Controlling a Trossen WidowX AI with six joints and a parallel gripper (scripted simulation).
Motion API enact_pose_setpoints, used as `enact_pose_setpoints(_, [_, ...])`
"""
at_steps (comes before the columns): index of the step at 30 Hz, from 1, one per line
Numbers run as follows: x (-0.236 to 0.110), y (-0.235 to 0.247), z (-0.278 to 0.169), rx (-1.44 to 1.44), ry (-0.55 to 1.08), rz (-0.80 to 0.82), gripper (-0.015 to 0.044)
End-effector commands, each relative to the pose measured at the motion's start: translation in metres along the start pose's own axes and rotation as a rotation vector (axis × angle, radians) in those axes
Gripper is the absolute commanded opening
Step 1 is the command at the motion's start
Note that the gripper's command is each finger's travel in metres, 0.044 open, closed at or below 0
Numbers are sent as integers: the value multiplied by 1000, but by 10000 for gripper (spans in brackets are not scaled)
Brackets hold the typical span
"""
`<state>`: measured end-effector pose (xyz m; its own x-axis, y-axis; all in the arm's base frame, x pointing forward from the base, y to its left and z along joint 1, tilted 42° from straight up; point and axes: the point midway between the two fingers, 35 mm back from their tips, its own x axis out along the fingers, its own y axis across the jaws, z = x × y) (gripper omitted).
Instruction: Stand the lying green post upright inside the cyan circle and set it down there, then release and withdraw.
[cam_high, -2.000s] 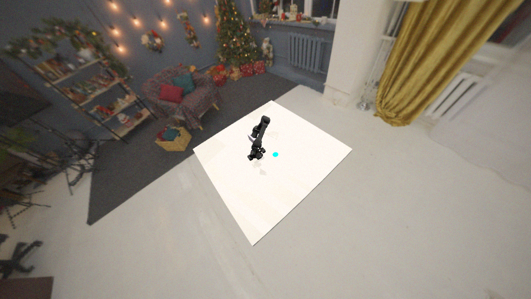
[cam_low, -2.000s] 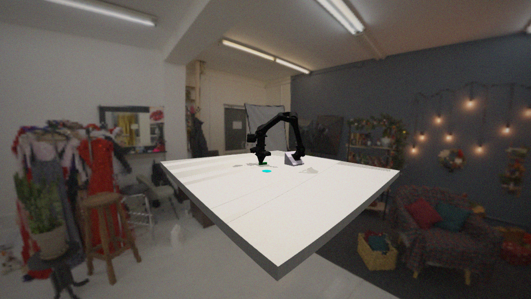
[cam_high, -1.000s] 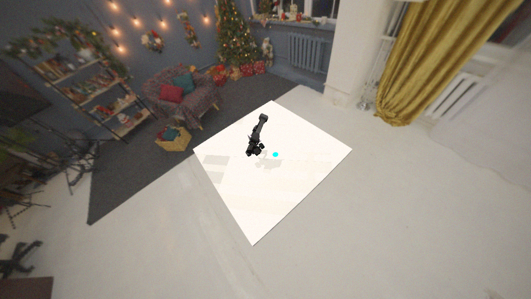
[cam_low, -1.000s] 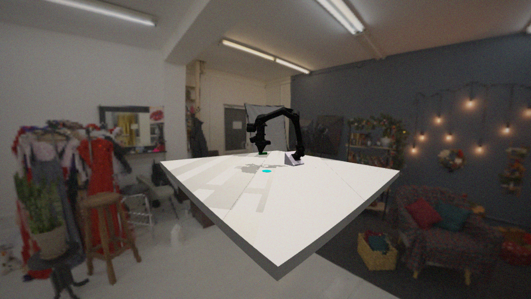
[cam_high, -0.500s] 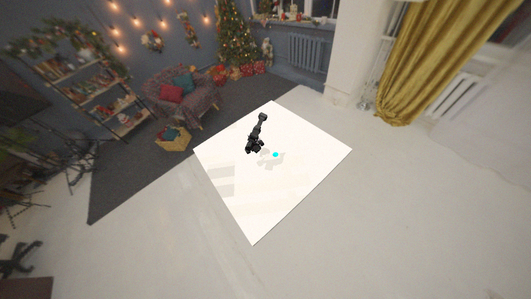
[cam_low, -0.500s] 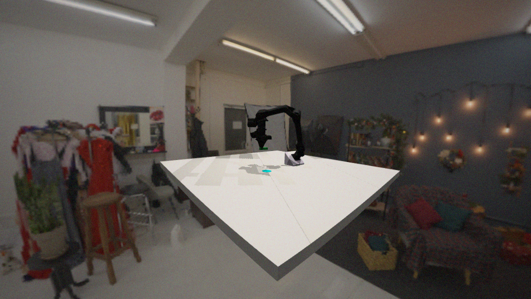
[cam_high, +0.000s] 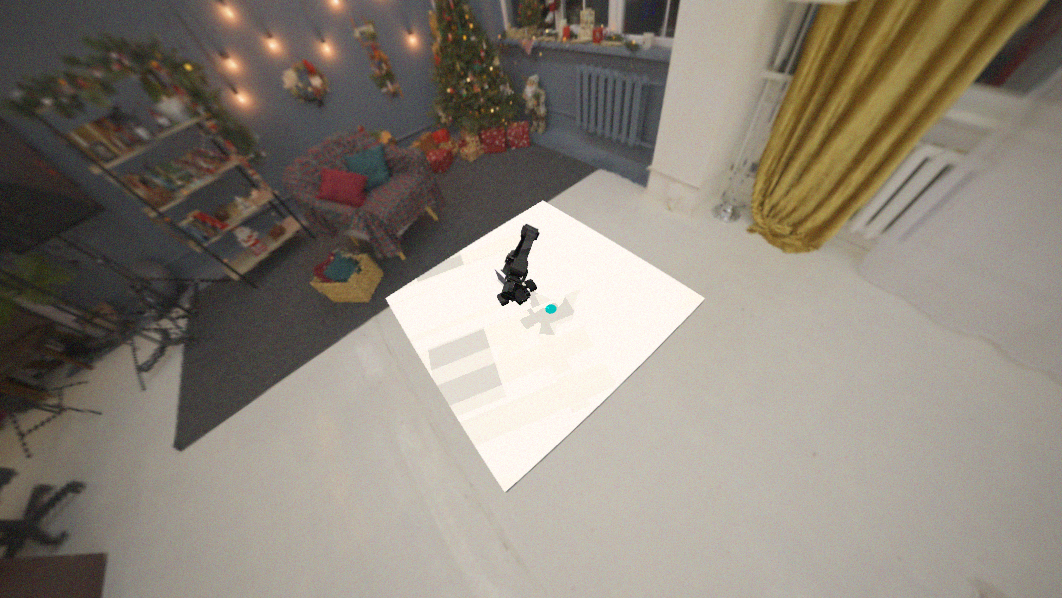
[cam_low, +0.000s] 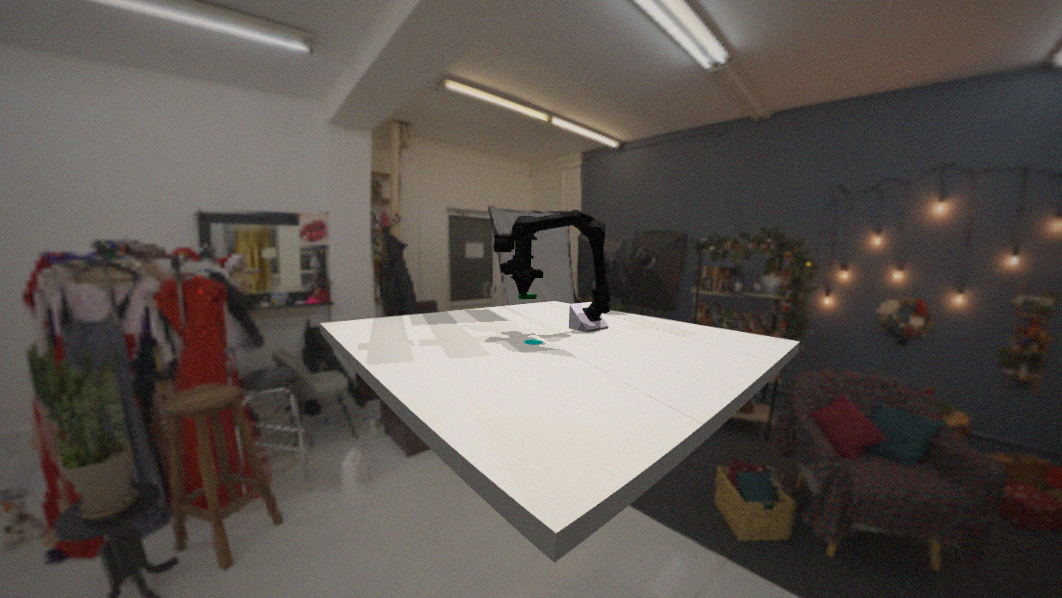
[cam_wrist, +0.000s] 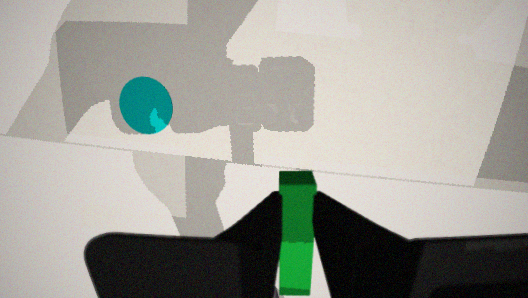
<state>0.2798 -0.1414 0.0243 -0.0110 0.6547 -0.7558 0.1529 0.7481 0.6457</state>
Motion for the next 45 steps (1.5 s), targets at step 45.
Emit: enact_pose_setpoints(45, [-17, 145, 34, 190, -9, 15, 23])
